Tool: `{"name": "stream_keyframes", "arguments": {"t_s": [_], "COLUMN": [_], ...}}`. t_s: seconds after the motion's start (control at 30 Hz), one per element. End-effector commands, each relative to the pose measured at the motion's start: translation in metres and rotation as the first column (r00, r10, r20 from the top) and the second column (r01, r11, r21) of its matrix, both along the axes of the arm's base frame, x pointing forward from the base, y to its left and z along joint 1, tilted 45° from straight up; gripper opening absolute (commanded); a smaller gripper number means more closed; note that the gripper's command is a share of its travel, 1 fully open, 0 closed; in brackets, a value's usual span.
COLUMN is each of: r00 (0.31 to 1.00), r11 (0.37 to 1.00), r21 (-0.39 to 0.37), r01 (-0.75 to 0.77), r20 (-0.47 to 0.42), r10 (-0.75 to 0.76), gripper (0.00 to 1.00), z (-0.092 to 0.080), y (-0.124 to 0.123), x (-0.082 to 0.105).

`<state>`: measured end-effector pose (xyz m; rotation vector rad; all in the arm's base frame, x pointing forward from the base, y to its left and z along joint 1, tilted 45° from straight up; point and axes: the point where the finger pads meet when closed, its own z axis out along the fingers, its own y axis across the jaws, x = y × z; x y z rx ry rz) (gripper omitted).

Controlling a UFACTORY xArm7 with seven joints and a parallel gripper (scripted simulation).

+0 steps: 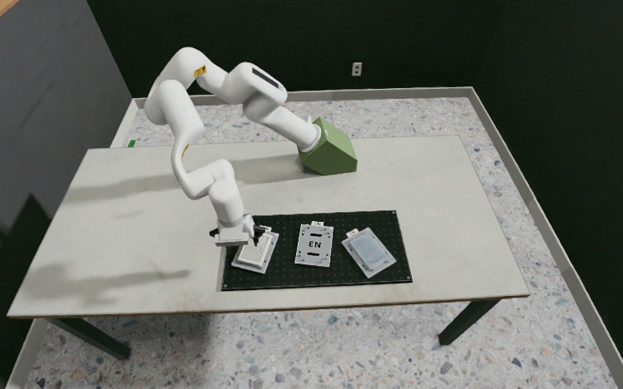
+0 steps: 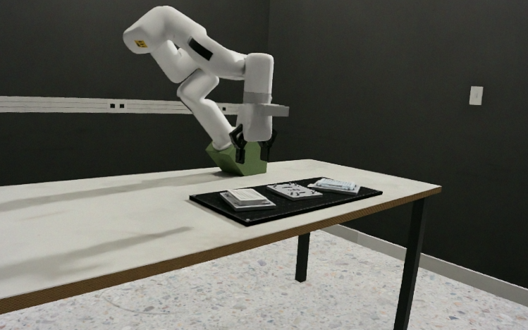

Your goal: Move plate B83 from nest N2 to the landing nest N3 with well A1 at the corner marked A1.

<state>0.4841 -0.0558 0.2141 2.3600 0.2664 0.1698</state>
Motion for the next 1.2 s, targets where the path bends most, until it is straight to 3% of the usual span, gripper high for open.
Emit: {"name": "stream_keyframes", "arguments": {"t_s": [0.0, 0.4, 1.17], "r00": [0.992, 0.945, 0.945], "r11": [0.997, 0.974, 0.974], "r21": [0.027, 0.105, 0.105], "r01": [0.067, 0.200, 0.200], "r20": [0.105, 0.242, 0.242], "r10": [-0.069, -0.220, -0.220], "gripper": [1.00, 1.00, 1.00], "z": [-0.008, -0.029, -0.036], "y": [0.002, 0.000, -0.007], "x": [-0.014, -0.046, -0.044]}}
